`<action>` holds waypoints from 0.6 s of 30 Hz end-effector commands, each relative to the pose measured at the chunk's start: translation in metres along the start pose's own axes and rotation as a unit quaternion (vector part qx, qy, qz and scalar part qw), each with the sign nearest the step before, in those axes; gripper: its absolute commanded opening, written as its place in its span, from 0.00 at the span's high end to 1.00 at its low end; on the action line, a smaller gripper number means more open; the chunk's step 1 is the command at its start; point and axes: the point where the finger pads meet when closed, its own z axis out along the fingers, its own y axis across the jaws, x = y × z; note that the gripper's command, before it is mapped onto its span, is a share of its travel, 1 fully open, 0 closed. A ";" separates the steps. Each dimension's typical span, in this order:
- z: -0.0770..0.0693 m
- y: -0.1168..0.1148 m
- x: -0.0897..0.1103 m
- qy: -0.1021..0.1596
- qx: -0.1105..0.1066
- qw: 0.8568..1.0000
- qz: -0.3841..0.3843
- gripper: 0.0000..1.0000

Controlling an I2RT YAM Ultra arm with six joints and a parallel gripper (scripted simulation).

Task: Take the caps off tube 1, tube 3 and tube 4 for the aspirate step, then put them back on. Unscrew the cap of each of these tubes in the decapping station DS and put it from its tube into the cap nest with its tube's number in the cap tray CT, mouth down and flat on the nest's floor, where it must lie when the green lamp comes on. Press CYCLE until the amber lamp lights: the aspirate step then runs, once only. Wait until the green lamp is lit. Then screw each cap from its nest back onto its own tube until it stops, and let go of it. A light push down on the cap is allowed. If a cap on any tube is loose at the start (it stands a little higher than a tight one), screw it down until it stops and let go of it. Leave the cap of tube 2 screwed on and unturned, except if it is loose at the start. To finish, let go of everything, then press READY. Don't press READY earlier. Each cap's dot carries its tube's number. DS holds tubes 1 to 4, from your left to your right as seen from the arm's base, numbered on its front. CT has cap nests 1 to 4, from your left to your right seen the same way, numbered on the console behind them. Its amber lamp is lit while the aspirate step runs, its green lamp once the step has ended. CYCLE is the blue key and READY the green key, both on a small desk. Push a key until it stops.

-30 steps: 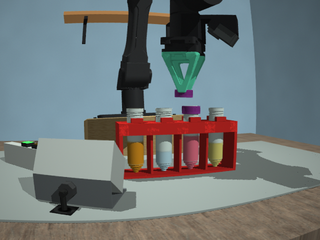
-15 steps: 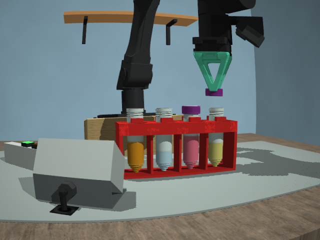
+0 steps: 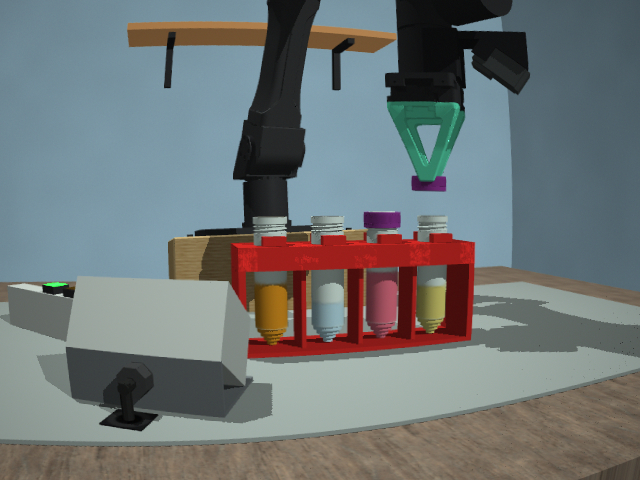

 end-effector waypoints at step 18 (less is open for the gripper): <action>0.017 -0.003 -0.007 -0.011 0.007 1.000 0.001 1.00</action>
